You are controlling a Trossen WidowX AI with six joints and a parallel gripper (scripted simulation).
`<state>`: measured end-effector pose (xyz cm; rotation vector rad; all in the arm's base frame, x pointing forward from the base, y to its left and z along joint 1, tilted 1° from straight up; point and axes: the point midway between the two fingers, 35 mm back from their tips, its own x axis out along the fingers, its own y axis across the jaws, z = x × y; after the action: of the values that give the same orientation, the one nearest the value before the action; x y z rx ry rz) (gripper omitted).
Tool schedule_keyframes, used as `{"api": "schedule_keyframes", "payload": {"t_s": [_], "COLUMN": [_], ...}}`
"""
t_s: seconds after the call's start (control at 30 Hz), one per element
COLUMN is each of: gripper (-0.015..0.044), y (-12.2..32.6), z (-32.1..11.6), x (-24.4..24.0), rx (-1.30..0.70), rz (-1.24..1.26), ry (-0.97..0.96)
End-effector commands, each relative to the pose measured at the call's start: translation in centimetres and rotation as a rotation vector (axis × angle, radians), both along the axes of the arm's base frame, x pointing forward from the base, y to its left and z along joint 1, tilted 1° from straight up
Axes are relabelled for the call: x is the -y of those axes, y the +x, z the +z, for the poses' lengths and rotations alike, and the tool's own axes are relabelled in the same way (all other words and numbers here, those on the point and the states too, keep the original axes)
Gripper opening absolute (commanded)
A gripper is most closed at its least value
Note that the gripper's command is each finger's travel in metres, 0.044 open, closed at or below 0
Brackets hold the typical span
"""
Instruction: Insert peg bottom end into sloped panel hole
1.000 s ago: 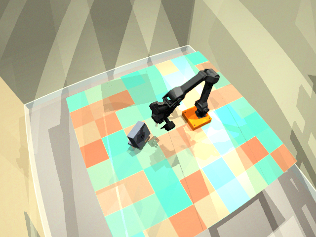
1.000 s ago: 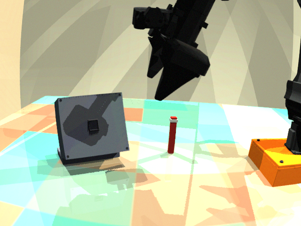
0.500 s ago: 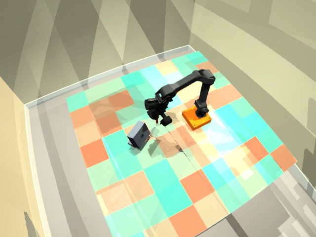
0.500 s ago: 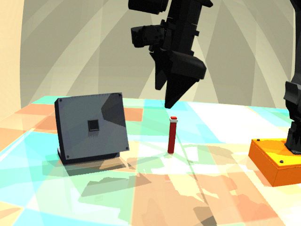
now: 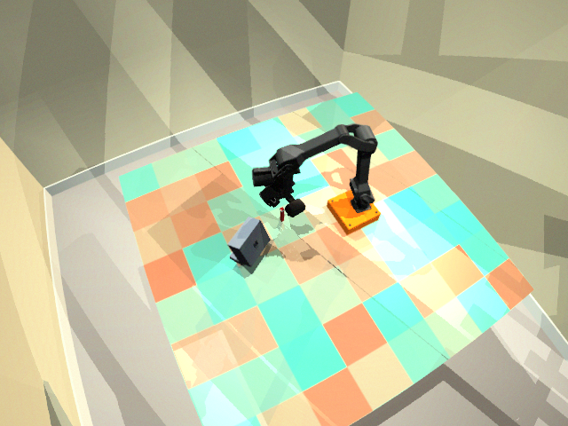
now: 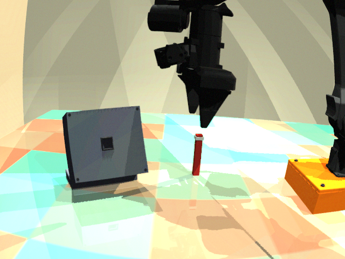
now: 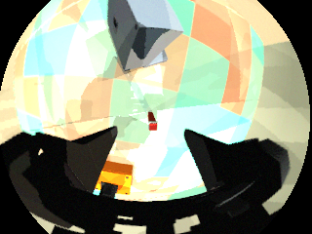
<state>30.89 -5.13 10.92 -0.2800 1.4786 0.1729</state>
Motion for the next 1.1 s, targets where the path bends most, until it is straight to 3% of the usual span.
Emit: {"api": "schedule_keyframes", "payload": {"t_s": [0.0,1.07], "gripper": [0.044,0.044], "y": [-0.4,0.0], "z": [-0.7,-4.9], "x": [1.0,1.0], "rx": [-0.044,-0.046], "rz": [-0.006,-0.006], "ry": [0.032,0.033]}}
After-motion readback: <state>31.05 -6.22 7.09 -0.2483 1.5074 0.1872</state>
